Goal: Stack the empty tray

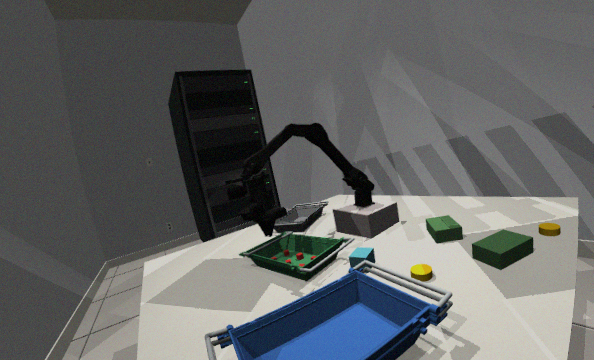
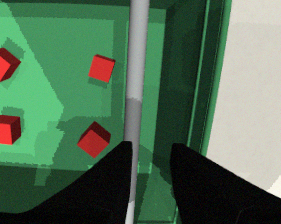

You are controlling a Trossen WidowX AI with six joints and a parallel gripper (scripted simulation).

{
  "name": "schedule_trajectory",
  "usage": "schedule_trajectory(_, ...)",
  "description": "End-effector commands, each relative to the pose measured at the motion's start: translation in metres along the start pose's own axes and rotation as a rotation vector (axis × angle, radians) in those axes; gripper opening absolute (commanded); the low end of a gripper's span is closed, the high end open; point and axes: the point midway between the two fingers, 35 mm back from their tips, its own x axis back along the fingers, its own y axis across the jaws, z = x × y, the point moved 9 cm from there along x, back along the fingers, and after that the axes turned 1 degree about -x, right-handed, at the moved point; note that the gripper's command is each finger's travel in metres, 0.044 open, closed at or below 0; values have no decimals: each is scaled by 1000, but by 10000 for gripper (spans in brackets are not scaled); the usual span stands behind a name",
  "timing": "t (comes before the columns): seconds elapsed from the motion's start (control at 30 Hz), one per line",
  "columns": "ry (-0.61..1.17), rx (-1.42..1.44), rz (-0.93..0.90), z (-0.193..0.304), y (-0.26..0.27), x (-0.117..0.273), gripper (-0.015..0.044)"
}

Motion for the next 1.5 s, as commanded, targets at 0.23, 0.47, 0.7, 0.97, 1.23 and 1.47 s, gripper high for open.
schedule_trajectory(0.23,3,0,-2,0,0,-2,84)
schedule_trajectory(0.47,3,0,-2,0,0,-2,84)
schedule_trajectory(0.7,0,-1,0,-2,-1,11,84)
schedule_trajectory(0.97,-24,-6,11,-3,-1,115,84)
schedule_trajectory(1.23,-24,-10,7,-18,43,105,84)
schedule_trajectory(1.47,-16,-4,-6,-31,154,63,84)
